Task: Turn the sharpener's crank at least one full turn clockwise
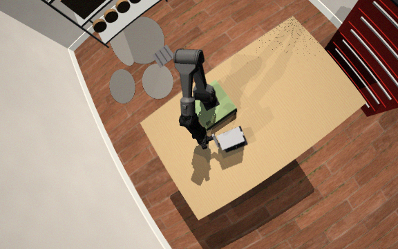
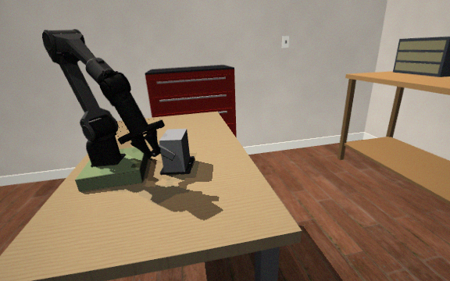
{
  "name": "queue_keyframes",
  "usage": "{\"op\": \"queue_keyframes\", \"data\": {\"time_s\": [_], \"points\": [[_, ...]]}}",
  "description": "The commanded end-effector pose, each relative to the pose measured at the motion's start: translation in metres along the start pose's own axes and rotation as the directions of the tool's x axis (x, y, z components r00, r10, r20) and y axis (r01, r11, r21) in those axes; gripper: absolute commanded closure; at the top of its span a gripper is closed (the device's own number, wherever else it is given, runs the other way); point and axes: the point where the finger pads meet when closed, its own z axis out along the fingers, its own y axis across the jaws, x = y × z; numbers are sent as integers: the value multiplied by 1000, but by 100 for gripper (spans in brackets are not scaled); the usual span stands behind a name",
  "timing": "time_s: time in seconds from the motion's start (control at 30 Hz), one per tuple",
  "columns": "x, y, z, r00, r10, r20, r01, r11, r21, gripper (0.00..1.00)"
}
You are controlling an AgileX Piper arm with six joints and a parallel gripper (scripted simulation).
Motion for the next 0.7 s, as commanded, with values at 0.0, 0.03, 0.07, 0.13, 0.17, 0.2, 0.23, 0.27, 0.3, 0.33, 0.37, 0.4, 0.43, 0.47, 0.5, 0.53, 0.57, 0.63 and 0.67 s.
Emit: {"op": "queue_keyframes", "data": {"time_s": [0.0, 0.03, 0.07, 0.13, 0.17, 0.2, 0.23, 0.27, 0.3, 0.33, 0.37, 0.4, 0.43, 0.47, 0.5, 0.53, 0.57, 0.63, 0.67], "points": [[0, 3, -2, 1000, -2, 3, 2, 1000, -6, 80], [0, 4, -3, 1000, -2, 2, 2, 1000, -6, 80], [0, 4, -3, 1000, -1, 2, 2, 1000, -5, 80], [0, 6, -4, 1000, -1, 2, 1, 1000, -5, 80], [0, 6, -4, 1000, -1, 2, 1, 1000, -5, 80], [0, 7, -4, 1000, -1, 2, 1, 1000, -4, 80], [0, 8, -5, 1000, -1, 2, 1, 1000, -4, 80], [0, 8, -5, 1000, -1, 2, 1, 1000, -4, 80], [0, 8, -5, 1000, -1, 2, 1, 1000, -4, 80], [0, 9, -5, 1000, -1, 1, 1, 1000, -3, 80], [0, 10, -6, 1000, -1, 1, 1, 1000, -3, 80], [0, 11, -6, 1000, -1, 1, 1, 1000, -3, 80], [0, 11, -6, 1000, -1, 1, 1, 1000, -3, 80], [0, 12, -7, 1000, -1, 1, 1, 1000, -3, 80], [0, 13, -7, 1000, -1, 1, 1, 1000, -3, 80], [0, 14, -7, 1000, -1, 1, 1, 1000, -3, 80], [0, 15, -7, 1000, -1, 1, 1, 1000, -3, 80], [0, 17, -8, 1000, -1, 1, 1, 1000, -3, 80], [0, 17, -8, 1000, -1, 1, 1, 1000, -3, 80]]}}
